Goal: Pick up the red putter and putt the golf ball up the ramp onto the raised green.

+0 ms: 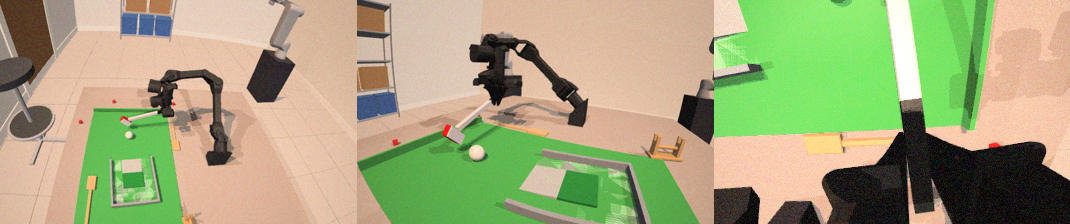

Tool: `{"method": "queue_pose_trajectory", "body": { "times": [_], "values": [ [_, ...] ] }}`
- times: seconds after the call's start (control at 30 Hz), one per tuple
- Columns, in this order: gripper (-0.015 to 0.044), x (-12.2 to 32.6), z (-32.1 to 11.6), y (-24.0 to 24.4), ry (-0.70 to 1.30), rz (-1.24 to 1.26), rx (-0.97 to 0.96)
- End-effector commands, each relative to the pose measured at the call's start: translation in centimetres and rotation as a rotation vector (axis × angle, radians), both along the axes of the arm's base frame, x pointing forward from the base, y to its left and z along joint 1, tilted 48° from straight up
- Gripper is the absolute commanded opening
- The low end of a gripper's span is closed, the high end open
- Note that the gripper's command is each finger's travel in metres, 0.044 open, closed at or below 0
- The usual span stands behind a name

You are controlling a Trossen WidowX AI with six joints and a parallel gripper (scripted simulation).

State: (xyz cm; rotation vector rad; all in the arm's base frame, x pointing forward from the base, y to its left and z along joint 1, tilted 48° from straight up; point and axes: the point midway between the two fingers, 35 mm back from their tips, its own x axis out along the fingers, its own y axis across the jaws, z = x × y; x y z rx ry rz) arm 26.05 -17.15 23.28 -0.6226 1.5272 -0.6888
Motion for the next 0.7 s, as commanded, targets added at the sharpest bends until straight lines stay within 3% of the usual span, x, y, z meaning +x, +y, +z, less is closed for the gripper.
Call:
{"method": "queue_pose_trajectory", "body": {
  "times": [0.0,0.67],
  "values": [
    [0.0000,-0.1,-0.3,-0.5,-0.004,0.003,0.000],
    [0.0000,-0.3,-1.5,-1.9,-0.002,-0.002,-0.006]
  ]
}}
